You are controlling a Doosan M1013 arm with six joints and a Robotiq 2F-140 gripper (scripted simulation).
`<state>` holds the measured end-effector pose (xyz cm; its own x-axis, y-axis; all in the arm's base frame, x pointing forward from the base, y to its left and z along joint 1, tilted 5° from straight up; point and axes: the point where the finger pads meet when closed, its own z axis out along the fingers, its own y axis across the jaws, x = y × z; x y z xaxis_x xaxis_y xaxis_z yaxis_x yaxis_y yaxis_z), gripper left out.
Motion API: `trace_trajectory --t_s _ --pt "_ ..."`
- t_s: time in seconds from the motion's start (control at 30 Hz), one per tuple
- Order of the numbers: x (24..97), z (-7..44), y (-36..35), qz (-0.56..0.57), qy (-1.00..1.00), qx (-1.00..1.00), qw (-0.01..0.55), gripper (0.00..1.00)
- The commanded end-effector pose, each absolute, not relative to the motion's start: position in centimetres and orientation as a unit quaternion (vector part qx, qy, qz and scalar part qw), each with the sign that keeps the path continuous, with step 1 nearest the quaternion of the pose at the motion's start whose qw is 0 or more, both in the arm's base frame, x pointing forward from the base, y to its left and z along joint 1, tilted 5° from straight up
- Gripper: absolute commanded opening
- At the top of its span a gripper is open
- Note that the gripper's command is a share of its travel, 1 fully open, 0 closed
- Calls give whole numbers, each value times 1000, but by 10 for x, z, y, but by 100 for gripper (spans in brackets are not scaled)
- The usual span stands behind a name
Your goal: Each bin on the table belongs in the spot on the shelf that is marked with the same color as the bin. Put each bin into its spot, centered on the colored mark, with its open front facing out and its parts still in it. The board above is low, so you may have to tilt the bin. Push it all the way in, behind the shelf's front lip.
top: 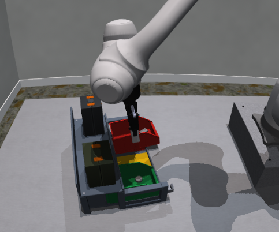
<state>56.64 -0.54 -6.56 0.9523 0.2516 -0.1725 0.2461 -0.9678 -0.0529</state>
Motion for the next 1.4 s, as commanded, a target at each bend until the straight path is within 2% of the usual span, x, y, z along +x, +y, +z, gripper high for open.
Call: trace_trajectory --t_s 0.0,1.37 --pt "567 -66 -5 89 -126 -988 16 10" --pt "568 -67 -5 80 -126 -989 17 10"
